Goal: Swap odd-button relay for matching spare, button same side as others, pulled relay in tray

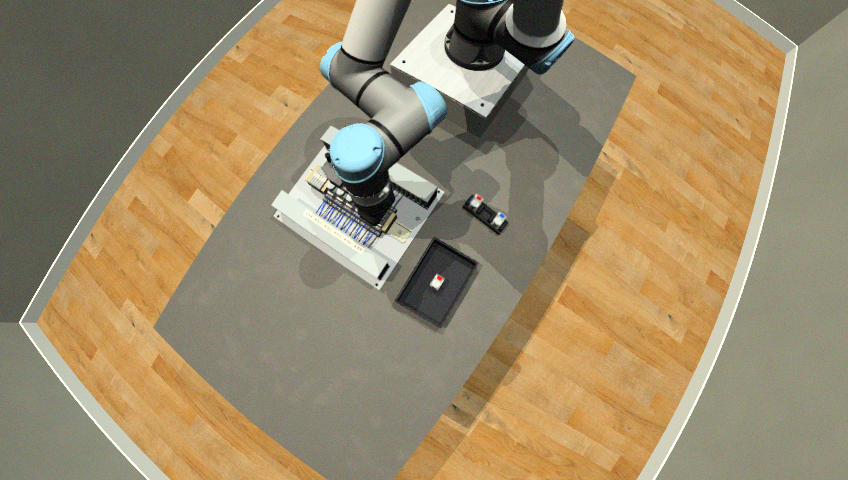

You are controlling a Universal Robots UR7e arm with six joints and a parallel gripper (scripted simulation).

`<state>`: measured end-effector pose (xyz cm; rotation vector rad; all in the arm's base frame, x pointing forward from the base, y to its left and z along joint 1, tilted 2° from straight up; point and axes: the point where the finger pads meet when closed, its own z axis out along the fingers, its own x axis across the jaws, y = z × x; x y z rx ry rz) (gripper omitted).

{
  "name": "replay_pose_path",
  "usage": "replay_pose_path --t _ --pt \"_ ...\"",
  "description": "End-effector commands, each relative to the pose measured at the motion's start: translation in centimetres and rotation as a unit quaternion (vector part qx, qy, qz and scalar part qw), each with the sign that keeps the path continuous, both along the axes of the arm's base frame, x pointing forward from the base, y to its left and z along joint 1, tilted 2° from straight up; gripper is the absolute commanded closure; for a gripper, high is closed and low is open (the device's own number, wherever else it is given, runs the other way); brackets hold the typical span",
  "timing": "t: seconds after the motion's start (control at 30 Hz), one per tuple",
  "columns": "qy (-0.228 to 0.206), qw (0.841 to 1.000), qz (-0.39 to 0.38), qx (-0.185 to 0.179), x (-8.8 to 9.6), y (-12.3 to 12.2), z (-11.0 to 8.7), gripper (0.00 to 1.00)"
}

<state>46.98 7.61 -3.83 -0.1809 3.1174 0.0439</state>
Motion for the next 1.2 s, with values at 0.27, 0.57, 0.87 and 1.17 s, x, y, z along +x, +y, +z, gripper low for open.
replay_pose_path --t 0.27,0.57,0.87,1.17 --pt "-0.001 1.0 0.0 0.0 0.04 0.0 -0.11 1.0" --pt "-0.001 1.0 0.0 0.0 0.04 0.0 -0.13 1.0" --pt "-0.001 1.0 0.0 0.0 0.04 0.0 -0.13 1.0" --pt "-0.001 1.0 0.0 0.0 0.04 0.0 -0.09 1.0"
